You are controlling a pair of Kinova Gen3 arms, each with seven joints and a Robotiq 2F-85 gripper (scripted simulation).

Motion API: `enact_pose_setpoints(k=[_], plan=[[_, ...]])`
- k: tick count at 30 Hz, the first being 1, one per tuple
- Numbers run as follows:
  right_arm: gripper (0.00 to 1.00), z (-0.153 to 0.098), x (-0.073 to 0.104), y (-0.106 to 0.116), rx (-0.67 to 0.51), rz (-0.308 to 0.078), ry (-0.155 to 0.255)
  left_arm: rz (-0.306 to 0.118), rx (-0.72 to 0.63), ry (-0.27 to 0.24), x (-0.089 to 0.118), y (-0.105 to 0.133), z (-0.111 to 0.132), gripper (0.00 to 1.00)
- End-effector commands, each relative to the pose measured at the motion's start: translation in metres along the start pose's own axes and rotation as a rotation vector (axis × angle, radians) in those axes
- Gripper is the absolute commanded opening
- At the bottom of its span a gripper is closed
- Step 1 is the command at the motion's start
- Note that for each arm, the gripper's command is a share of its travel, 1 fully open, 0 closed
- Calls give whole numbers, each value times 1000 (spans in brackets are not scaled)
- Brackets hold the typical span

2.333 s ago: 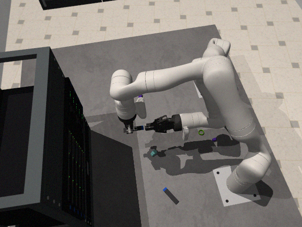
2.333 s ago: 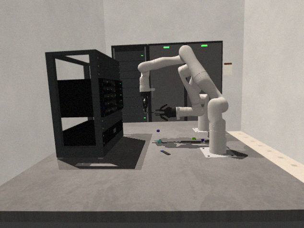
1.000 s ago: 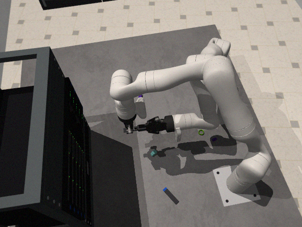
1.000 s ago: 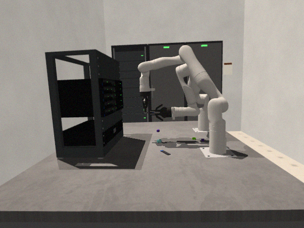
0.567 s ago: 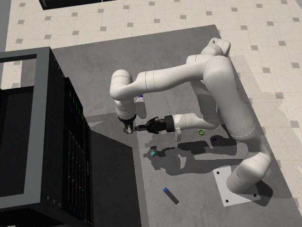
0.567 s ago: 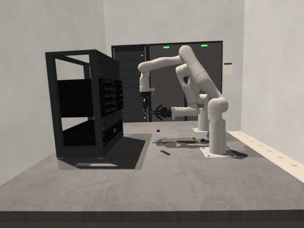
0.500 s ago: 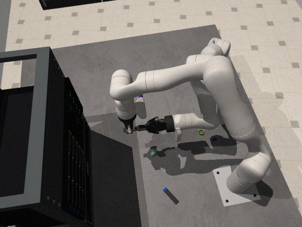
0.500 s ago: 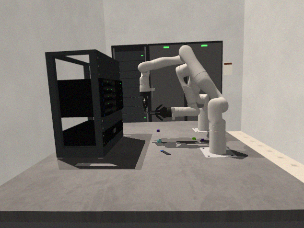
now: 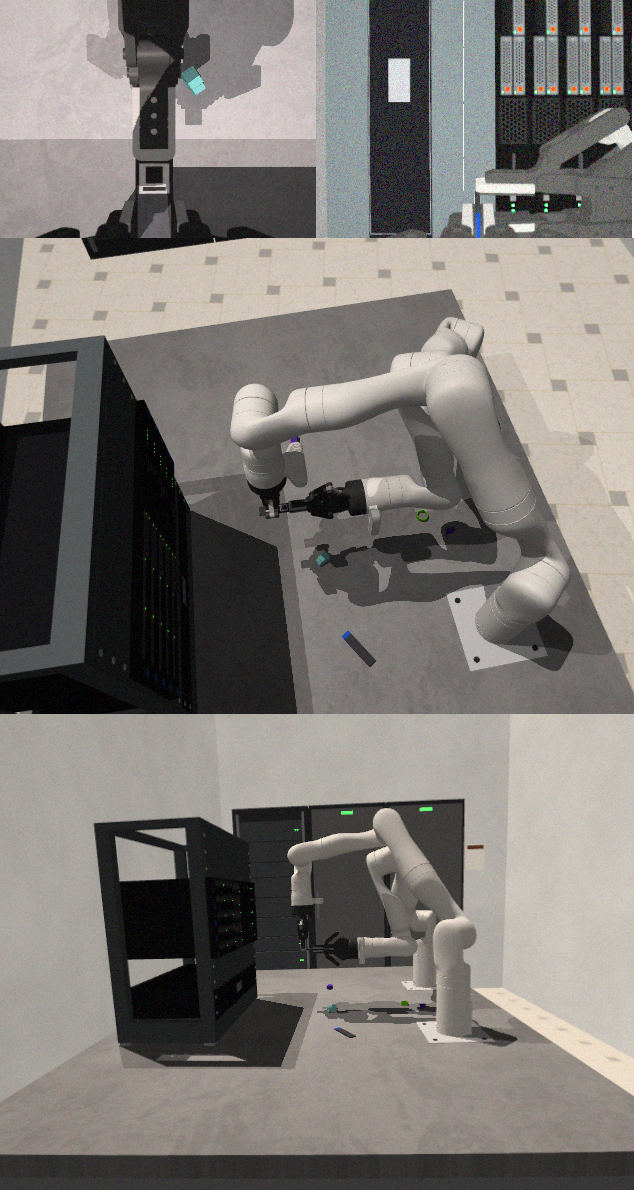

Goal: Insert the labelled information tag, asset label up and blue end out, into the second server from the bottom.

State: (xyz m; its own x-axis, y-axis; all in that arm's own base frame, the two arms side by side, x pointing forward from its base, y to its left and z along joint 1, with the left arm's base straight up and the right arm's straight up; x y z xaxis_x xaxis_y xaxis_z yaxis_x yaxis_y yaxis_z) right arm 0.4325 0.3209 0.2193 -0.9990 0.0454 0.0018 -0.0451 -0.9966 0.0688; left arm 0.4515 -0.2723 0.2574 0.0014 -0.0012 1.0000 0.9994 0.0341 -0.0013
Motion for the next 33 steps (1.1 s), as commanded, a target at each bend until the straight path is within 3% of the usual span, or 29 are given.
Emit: enact_pose_setpoints(k=[1,5,6,33], plan=[[15,1,0,0,-1,0,1,-1,0,-1,1,0,0,192],[15,1,0,0,-1,0,1,-1,0,-1,1,0,0,192],[15,1,0,0,-1,0,1,-1,0,-1,1,0,0,396],[15,1,0,0,-1,0,1,-1,0,-1,1,0,0,396]])
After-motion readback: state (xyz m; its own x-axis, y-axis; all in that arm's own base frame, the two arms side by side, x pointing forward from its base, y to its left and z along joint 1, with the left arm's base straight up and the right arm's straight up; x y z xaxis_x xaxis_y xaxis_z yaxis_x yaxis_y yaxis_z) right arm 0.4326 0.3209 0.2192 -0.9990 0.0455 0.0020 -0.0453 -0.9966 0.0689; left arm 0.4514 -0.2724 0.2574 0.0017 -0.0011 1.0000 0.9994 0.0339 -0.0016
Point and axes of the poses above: on each arm, the point where the finger pads meet when closed, its own x axis back along the fingers, its own z axis across the jaws, y = z × x, the point moved 2 cm from there along x, back along the fingers, and after that the axes turned 4 degrees about x, right-handed, at the moved point
